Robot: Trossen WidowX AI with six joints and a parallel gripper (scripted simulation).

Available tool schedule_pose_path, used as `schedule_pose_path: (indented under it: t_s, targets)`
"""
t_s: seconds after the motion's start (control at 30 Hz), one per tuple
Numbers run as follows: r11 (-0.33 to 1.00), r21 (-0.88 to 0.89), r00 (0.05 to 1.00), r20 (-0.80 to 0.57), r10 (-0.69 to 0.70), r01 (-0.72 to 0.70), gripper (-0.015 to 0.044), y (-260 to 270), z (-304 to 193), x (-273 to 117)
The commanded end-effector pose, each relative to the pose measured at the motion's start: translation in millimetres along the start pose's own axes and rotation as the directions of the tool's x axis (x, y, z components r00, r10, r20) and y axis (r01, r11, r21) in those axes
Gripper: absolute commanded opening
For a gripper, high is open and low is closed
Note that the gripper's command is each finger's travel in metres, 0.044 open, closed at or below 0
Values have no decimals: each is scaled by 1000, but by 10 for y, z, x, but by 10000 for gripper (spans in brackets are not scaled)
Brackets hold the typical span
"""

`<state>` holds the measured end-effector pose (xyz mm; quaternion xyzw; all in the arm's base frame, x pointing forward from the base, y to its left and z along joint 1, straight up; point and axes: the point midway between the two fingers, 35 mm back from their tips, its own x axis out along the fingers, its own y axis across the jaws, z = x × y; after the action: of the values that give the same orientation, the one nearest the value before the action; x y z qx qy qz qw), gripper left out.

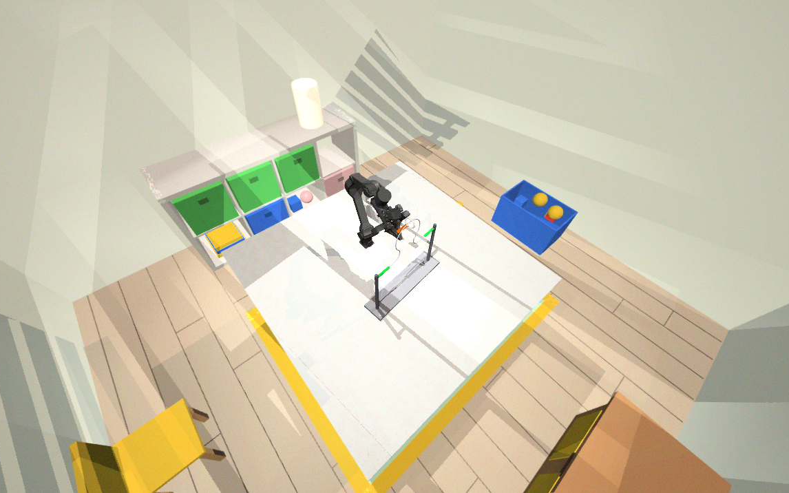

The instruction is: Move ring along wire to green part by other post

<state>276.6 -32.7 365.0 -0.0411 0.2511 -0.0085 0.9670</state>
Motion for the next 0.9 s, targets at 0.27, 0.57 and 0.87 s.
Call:
schedule_pose_path:
  t_s: [0.27,0.57,0.87]
  targets:
    - [987,-136,996,31,-80,83,-150,-52,9,-17]
    - [962,-234,989,56,-135,144,-150,-92,16,-16]
    - [922,-327,979,86,-187,205,-150,-131,27,-17]
